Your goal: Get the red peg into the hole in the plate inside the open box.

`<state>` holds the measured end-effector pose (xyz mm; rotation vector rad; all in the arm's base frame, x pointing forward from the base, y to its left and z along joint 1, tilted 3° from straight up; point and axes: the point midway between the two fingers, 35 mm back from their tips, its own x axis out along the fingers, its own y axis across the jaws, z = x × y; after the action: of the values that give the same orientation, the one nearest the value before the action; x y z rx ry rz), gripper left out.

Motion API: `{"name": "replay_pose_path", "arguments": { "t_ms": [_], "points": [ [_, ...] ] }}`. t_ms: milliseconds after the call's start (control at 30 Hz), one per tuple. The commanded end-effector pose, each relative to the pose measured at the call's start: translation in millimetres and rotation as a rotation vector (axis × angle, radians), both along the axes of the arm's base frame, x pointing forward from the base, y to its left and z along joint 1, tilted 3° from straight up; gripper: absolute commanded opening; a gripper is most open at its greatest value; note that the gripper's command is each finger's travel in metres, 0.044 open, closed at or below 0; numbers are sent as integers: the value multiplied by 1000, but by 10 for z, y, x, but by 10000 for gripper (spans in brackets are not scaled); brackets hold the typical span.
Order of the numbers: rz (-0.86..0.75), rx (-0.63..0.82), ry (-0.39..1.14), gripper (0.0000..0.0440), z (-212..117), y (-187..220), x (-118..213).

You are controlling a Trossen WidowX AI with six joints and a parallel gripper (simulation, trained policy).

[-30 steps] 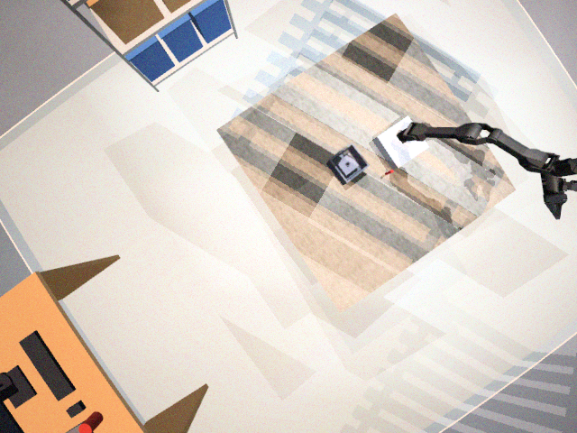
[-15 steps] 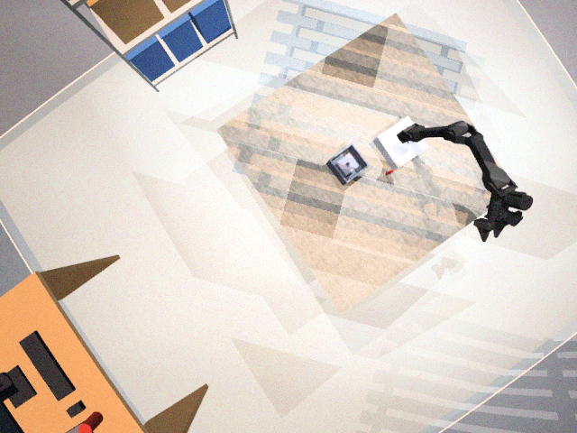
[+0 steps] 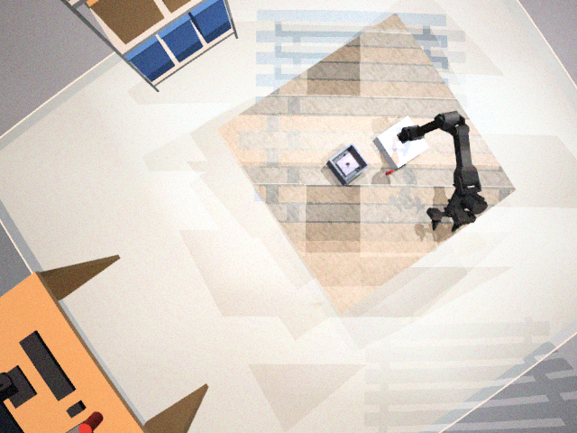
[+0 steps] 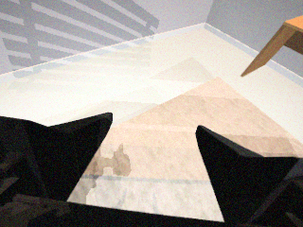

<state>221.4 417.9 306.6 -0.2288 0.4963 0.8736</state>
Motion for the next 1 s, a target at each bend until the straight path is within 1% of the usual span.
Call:
{"name": "replay_pose_path", "arguments": {
  "t_ms": [0,200,433,733,967],
  "points": [
    [-56,-3,85,408,-138,-212,103],
    [-198,4,246,413,-378,-645,284],
    [-375,1,421,423,-698,-1098,372],
    [-616,-21,626,440,-1122,-1610,332],
    [-816,-47,767,440,-1426,-1974,216]
  ]
}}
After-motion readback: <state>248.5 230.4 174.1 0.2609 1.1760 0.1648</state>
